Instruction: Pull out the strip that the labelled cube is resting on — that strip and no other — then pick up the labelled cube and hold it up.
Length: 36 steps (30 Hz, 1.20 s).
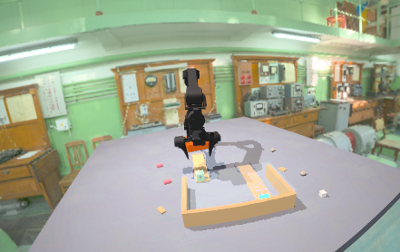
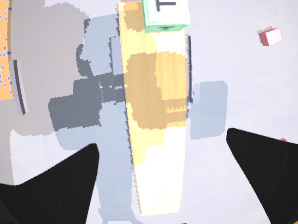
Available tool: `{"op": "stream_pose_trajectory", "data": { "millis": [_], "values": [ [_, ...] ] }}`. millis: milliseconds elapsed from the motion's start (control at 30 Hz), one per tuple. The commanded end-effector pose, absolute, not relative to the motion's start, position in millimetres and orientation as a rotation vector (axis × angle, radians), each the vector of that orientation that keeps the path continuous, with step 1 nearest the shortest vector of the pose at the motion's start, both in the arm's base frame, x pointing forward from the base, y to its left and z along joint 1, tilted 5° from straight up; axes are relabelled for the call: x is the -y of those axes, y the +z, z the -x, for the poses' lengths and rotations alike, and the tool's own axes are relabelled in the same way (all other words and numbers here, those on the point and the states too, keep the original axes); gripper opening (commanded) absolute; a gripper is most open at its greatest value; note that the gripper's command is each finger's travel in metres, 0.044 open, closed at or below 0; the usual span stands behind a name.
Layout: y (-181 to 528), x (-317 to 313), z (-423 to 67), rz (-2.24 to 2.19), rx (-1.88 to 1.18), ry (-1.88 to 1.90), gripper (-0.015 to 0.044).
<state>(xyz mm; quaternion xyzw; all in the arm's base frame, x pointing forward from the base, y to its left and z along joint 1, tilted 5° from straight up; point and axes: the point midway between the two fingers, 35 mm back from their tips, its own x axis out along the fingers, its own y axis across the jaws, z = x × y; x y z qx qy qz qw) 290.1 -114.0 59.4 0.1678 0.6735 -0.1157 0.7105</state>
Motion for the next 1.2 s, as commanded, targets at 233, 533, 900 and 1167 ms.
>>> {"op": "stream_pose_trajectory", "data": {
  "millis": [233,533,900,1167],
  "values": [
    [66,135,-328,-0.365,-1.492,-0.257,0.044],
    [73,154,-359,-0.364,-1.489,-0.257,0.044],
    [64,159,-369,-0.364,-1.488,-0.257,0.025],
    [51,159,-371,-0.364,-1.488,-0.257,0.025]
  ]
}}
